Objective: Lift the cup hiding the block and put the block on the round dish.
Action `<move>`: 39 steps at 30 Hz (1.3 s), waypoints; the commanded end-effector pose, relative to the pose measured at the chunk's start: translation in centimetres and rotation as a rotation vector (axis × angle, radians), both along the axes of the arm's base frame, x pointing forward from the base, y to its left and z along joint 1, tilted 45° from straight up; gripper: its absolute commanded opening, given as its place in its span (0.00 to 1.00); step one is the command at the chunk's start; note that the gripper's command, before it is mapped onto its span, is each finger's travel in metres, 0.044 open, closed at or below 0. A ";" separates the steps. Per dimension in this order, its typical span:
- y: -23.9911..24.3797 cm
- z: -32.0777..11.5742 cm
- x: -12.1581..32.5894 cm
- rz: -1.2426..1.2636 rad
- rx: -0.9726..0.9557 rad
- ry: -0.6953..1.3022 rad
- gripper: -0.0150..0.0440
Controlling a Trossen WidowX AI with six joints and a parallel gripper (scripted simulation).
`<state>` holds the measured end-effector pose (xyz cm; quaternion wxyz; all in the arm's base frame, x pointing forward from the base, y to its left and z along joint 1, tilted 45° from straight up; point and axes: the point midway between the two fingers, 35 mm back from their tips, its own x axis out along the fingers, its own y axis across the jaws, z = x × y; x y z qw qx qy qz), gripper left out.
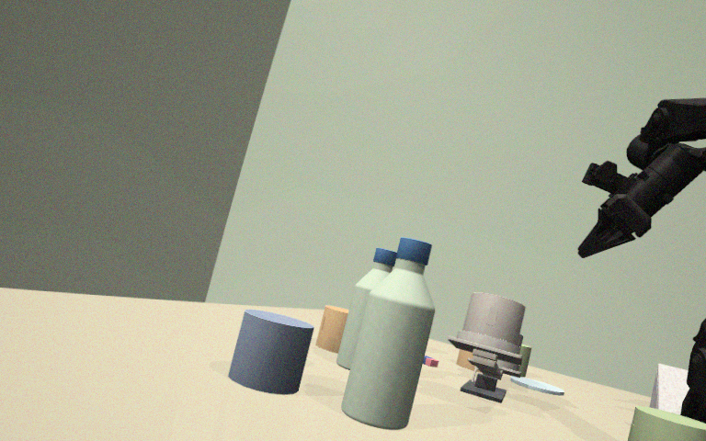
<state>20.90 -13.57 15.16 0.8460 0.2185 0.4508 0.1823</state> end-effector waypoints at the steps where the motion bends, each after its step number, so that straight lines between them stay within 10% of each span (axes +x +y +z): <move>1: 0.5 0.0 -0.4 -0.019 0.102 -0.044 1.00; 39: -1.3 -6.9 6.1 0.766 -0.133 -0.324 1.00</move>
